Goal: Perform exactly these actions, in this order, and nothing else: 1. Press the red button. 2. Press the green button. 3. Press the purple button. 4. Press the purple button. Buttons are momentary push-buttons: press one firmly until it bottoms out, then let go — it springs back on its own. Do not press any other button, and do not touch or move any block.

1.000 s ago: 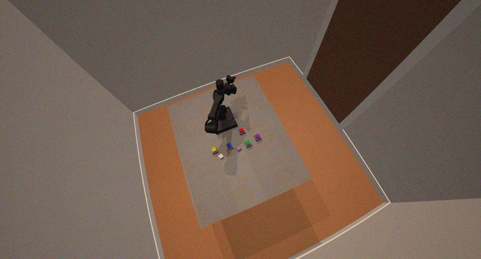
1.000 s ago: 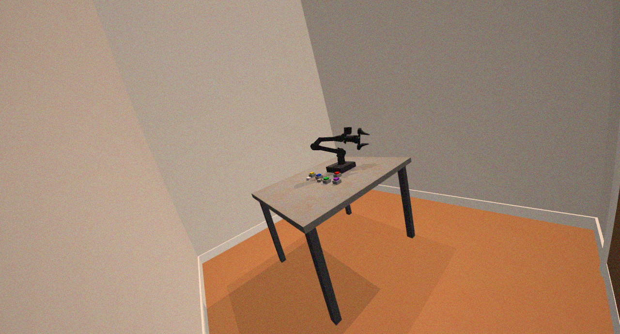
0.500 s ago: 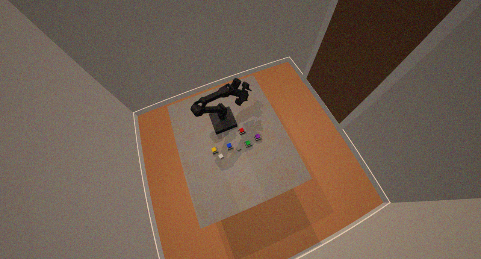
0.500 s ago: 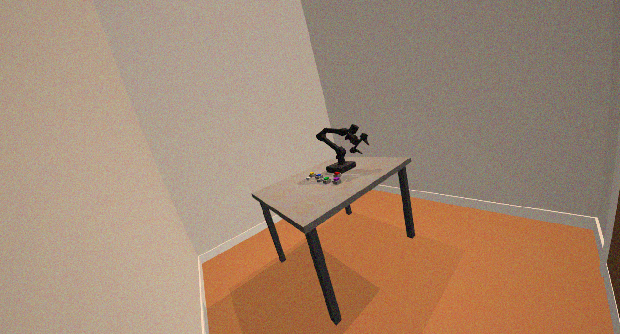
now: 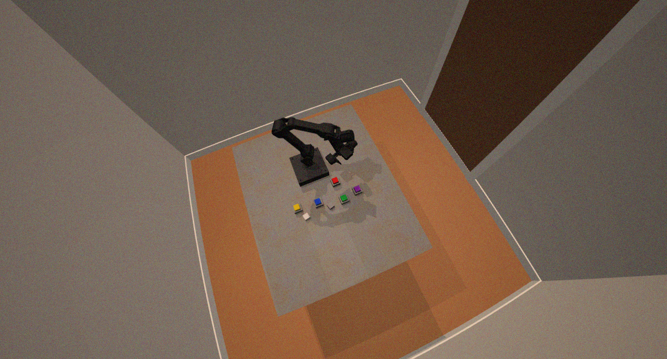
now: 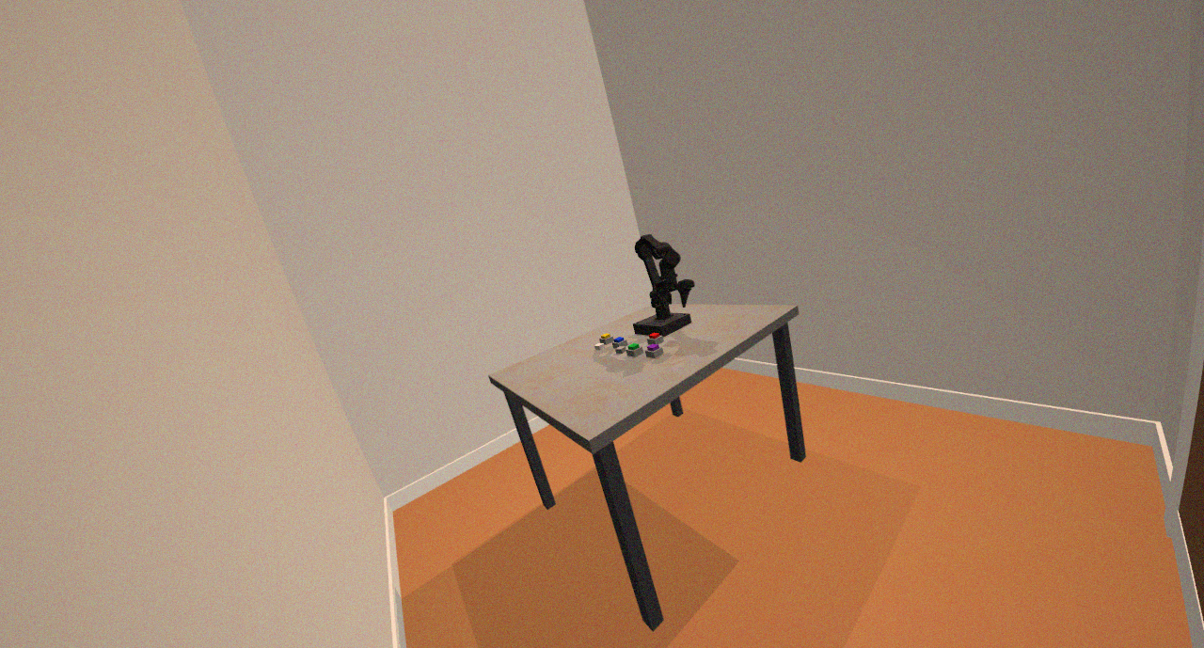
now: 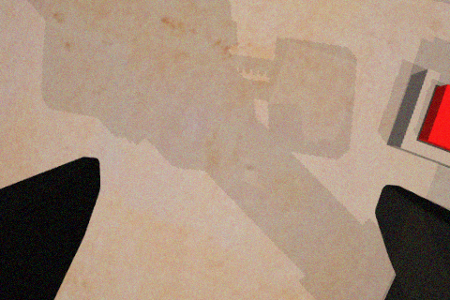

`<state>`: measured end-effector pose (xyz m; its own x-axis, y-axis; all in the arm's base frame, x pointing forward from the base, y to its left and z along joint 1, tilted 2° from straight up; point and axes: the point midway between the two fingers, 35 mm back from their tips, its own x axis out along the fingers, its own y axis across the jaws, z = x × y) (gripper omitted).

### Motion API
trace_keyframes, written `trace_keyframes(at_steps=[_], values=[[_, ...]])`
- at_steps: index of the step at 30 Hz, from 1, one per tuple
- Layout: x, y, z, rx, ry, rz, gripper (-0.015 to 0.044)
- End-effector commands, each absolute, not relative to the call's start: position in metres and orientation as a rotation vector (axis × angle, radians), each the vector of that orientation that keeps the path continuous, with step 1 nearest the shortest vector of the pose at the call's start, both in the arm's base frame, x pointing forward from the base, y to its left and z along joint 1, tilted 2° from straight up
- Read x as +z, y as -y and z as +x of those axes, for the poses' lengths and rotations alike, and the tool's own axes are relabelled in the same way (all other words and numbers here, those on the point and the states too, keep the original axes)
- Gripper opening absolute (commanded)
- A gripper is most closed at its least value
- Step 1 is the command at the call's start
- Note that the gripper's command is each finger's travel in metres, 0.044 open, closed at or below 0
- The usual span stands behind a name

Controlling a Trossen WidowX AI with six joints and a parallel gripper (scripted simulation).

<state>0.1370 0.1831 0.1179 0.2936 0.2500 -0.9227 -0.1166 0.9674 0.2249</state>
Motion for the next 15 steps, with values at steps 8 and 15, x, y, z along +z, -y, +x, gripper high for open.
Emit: trace_keyframes(at_steps=[8, 15], values=[[0.113, -0.099, 0.188, -0.046, -1.530, 0.087, 0.0400], [0.105, -0.087, 0.192, -0.076, -1.578, 0.102, 0.0348]])
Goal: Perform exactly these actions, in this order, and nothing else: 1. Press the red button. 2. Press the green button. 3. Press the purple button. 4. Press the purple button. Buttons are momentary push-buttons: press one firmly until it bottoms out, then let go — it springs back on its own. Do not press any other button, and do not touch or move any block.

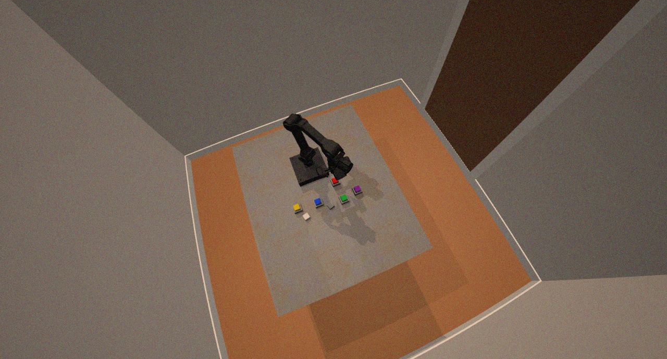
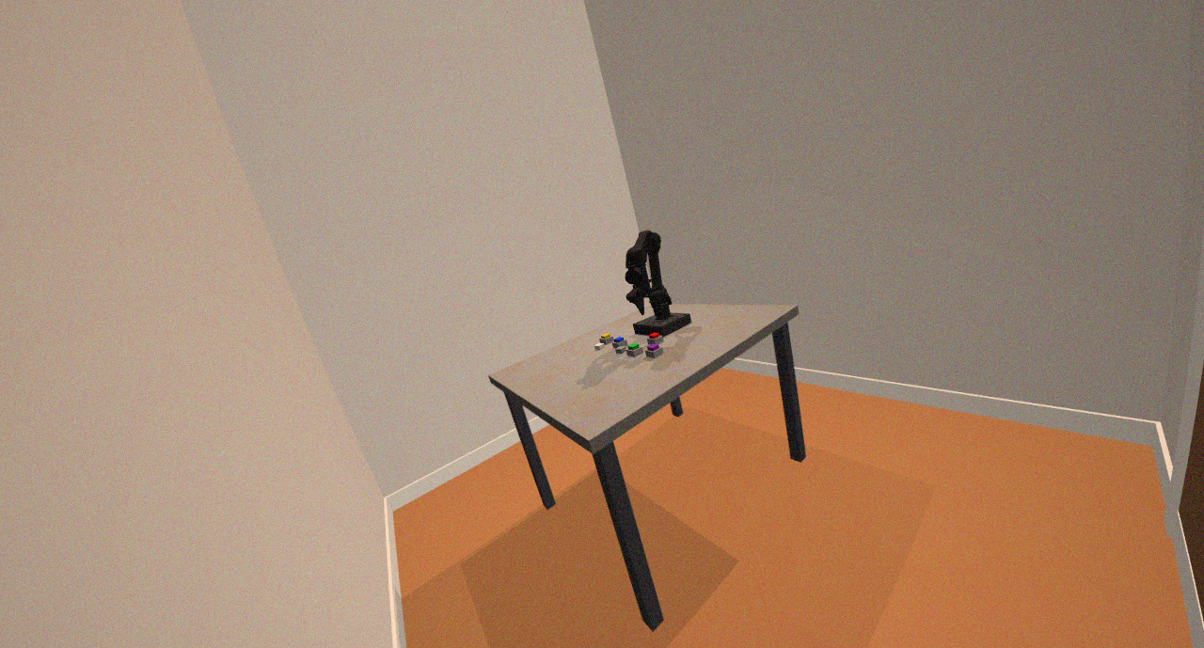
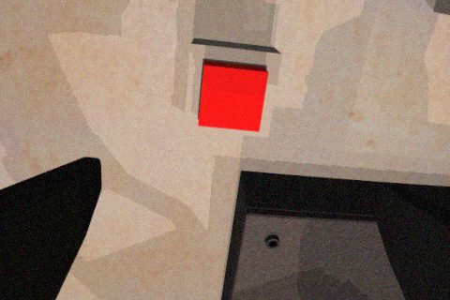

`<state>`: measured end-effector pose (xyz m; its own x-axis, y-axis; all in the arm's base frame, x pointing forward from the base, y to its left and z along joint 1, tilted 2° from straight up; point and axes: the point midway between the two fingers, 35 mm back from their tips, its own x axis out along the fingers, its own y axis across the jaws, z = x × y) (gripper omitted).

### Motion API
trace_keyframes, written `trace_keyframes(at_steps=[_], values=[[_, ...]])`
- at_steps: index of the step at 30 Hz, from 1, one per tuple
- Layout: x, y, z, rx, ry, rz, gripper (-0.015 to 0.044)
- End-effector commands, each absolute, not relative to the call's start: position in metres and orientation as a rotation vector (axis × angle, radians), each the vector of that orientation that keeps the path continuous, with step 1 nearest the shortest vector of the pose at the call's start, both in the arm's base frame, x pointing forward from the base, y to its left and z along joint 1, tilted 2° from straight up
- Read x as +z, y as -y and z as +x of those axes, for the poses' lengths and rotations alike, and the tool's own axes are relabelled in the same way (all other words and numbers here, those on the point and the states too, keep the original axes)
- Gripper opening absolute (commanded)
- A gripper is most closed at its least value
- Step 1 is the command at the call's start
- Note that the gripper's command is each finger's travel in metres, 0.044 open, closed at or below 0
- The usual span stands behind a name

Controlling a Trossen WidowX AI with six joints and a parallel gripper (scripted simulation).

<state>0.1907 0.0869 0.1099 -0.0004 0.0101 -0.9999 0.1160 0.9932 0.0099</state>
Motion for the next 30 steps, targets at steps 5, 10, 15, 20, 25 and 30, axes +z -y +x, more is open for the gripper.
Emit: trace_keyframes(at_steps=[5, 10, 15, 20, 25, 30], values=[[0.053, -0.087, 0.191, -0.076, -1.578, 0.102, 0.0216], [0.051, -0.087, 0.191, -0.076, -1.578, 0.102, 0.0085], [0.051, -0.087, 0.191, -0.076, -1.578, 0.102, 0.0020], [0.051, -0.087, 0.191, -0.076, -1.578, 0.102, 0.0020], [0.046, -0.088, 0.191, -0.076, -1.578, 0.102, 0.0020], [0.038, -0.088, 0.191, -0.076, -1.578, 0.102, 0.0020]])
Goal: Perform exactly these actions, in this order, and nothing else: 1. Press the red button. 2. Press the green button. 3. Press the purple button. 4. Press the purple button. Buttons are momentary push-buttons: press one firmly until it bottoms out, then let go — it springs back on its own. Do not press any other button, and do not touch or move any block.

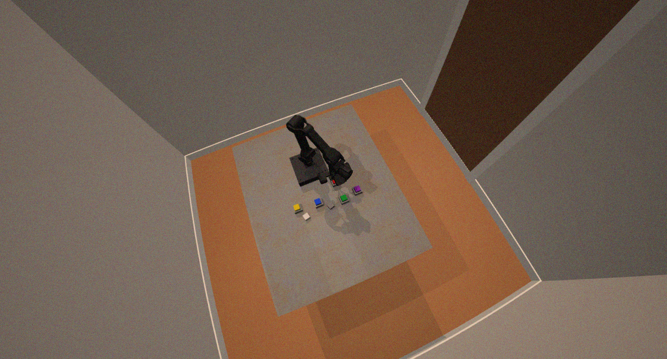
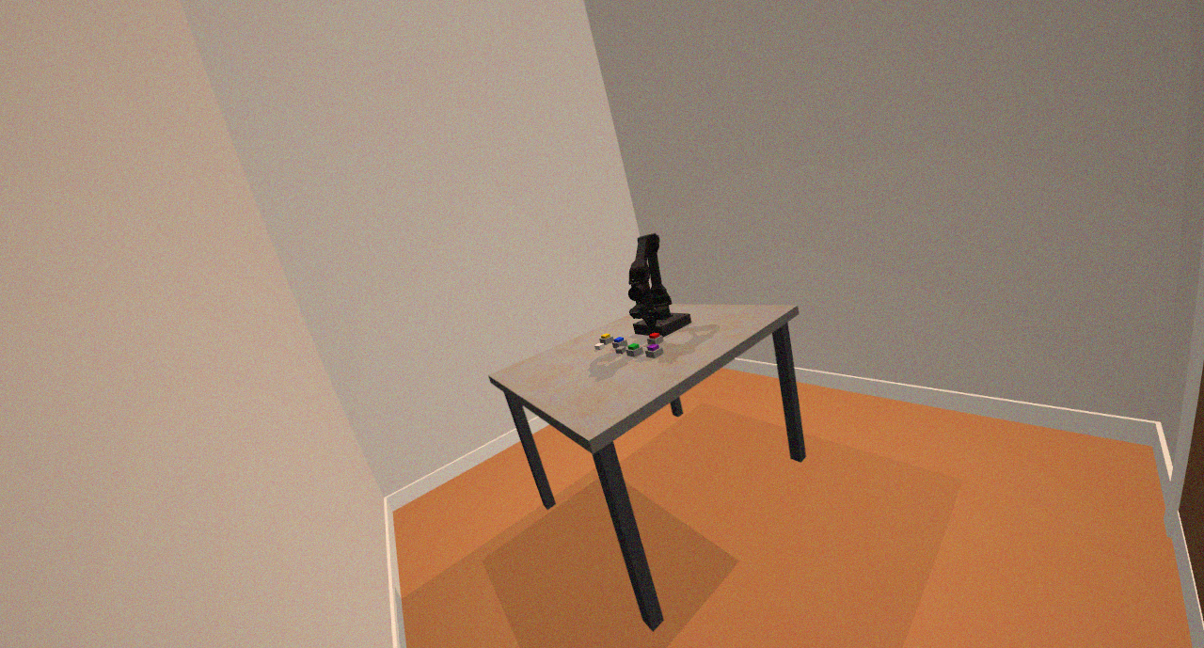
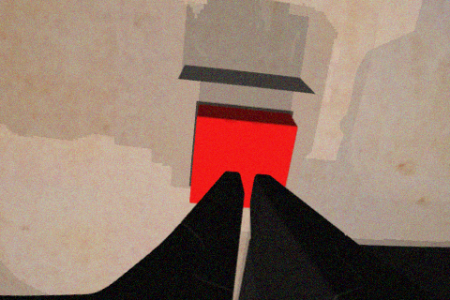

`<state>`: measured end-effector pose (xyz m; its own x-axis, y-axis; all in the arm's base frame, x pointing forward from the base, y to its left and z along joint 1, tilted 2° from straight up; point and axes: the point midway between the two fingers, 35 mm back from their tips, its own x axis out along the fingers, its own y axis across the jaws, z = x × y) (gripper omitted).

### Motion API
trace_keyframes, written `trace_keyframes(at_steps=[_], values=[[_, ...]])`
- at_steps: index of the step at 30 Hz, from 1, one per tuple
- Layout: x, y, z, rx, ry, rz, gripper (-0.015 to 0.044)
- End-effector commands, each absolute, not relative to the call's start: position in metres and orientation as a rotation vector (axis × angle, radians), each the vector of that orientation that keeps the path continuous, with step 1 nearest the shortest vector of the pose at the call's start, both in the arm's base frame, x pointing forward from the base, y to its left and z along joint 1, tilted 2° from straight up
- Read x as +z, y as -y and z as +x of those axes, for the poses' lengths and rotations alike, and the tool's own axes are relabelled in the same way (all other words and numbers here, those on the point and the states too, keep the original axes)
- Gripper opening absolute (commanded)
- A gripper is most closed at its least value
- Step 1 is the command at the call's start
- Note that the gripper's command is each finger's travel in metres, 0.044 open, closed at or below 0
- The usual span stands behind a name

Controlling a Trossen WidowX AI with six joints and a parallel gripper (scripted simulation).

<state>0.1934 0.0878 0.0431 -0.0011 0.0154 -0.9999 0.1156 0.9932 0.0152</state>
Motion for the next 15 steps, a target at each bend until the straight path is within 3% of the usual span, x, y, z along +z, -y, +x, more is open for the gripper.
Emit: trace_keyframes(at_steps=[1, 15], values=[[0.036, -0.088, 0.191, -0.076, -1.578, 0.102, 0.0020], [0.018, -0.088, 0.190, -0.076, -1.579, 0.102, 0.0020]])
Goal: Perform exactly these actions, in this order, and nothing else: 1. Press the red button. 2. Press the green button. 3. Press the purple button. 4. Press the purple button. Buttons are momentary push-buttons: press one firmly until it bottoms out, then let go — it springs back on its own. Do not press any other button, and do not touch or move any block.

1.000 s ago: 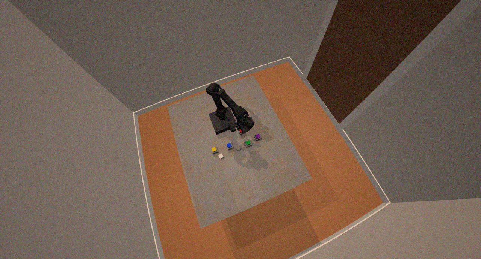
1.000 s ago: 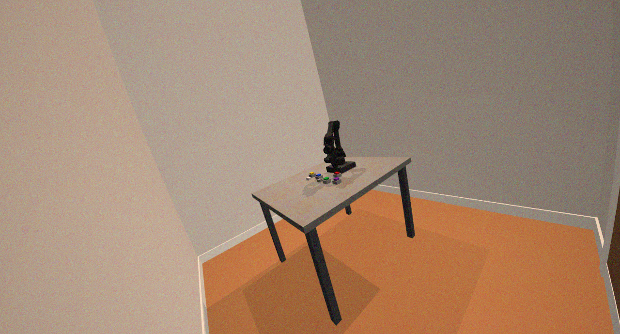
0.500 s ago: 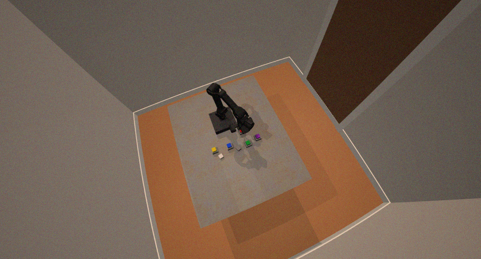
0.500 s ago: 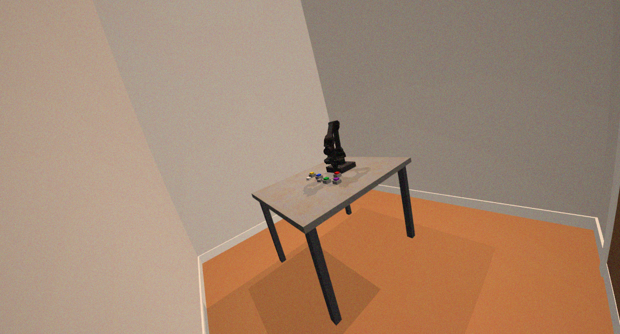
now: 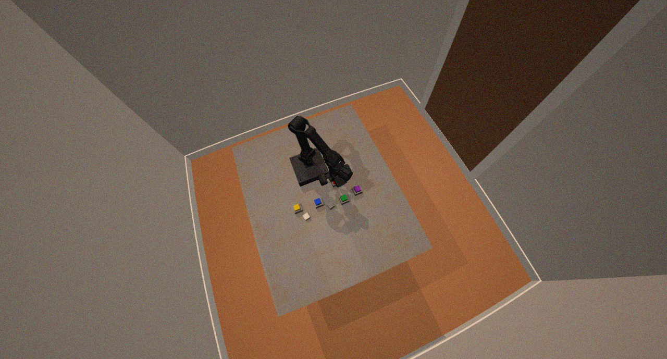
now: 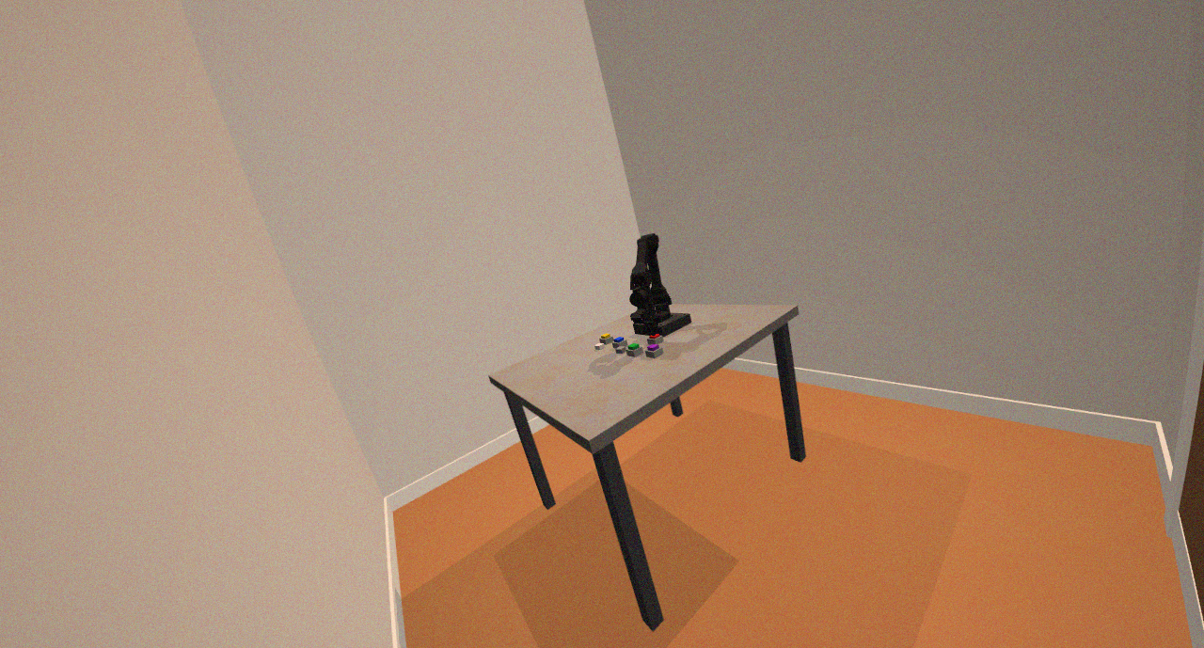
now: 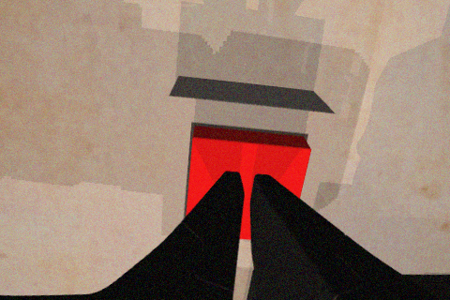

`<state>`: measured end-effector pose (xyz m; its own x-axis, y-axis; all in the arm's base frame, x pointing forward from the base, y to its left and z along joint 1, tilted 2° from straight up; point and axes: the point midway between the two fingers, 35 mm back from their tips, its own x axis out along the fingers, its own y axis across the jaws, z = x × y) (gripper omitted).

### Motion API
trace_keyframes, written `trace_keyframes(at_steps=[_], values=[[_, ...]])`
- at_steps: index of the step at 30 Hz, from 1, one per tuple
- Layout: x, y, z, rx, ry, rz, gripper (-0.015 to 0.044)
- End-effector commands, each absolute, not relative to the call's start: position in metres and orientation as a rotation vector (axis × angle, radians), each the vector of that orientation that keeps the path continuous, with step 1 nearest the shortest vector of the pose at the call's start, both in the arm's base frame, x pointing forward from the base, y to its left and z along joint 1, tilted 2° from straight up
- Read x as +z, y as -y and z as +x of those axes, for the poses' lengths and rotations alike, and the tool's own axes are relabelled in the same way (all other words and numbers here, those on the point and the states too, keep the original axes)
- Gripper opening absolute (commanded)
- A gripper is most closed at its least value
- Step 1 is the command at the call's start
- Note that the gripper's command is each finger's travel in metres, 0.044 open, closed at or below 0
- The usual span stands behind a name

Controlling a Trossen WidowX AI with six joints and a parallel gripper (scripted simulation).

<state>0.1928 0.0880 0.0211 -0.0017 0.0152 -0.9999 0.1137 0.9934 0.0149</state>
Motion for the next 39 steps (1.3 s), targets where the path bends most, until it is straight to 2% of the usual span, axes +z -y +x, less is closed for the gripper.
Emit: trace_keyframes(at_steps=[1, 17, 26, 31, 34, 39], values=[[0.018, -0.088, 0.190, -0.076, -1.579, 0.102, 0.0020], [0.018, -0.088, 0.190, -0.076, -1.579, 0.102, 0.0020], [0.059, -0.088, 0.192, -0.076, -1.578, 0.102, 0.0020], [0.111, -0.086, 0.192, -0.076, -1.578, 0.102, 0.0020], [0.113, -0.086, 0.192, -0.076, -1.578, 0.102, 0.0020], [0.119, -0.087, 0.238, -0.077, -1.573, 0.103, 0.0020]])
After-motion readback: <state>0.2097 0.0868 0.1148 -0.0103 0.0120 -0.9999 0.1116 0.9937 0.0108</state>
